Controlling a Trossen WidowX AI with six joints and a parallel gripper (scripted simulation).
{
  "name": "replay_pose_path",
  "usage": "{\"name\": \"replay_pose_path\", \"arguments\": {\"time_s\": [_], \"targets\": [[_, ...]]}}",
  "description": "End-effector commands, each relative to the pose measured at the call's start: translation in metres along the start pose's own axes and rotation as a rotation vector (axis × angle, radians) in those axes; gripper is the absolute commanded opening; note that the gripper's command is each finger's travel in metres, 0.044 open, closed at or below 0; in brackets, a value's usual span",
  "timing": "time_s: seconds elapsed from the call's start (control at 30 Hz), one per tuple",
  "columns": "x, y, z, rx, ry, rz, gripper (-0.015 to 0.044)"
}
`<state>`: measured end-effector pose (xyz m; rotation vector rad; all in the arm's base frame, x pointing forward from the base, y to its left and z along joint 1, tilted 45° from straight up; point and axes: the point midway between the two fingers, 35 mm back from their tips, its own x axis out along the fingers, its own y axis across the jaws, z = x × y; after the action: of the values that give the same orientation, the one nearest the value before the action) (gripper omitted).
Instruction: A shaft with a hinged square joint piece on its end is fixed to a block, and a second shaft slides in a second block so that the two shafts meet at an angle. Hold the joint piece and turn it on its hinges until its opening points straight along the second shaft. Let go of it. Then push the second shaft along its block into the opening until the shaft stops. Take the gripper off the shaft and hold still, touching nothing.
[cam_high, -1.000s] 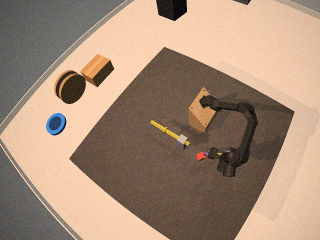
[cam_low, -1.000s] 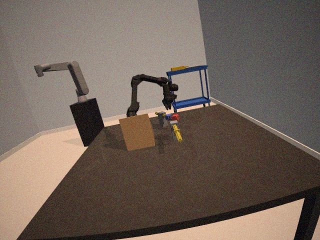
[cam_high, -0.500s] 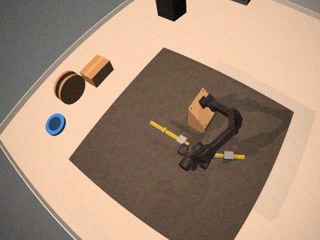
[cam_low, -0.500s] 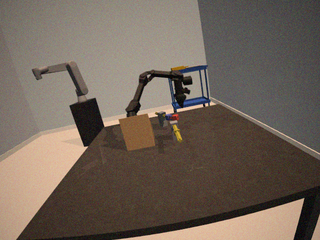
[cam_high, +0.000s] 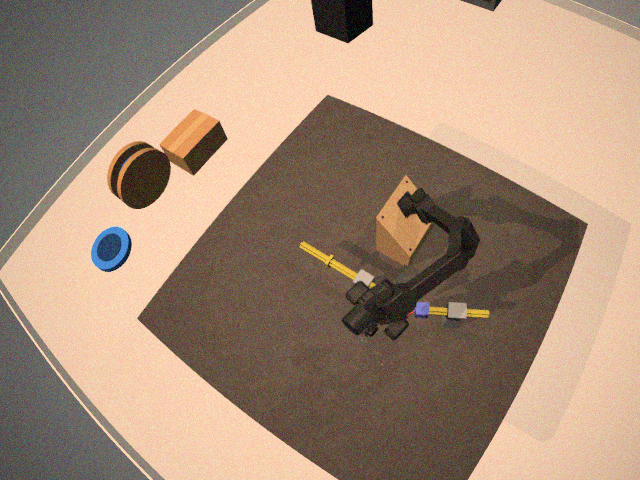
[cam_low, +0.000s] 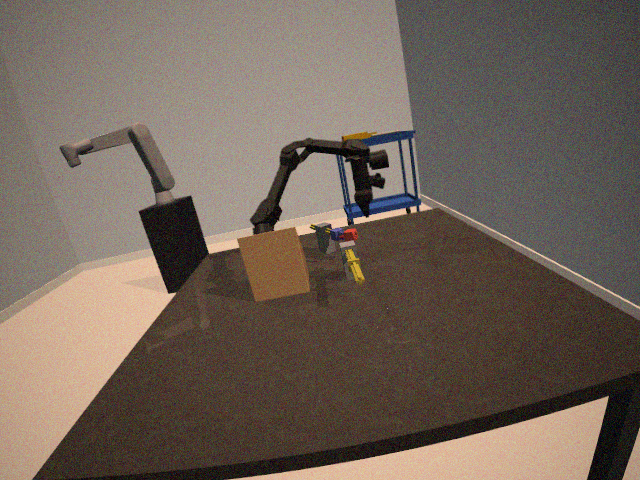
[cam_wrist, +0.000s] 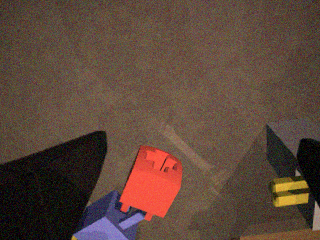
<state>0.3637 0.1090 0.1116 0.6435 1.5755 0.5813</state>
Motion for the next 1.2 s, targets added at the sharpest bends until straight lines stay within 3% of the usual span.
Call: {"name": "replay_pose_path", "arguments": {"time_s": [0.0, 0.5, 0.93, 1.17], "targets": [[0.002, 0.001, -0.001, 0.085, -0.009, 0.000, 0.0440], [0.013, 0.002, -0.001, 0.377, -0.031, -0.002, 0.0440], [0.088, 0.003, -0.002, 0.377, -0.030, 0.002, 0.0440], [0.091, 0.008, -0.011, 0.377, -0.029, 0.002, 0.0440]]}}
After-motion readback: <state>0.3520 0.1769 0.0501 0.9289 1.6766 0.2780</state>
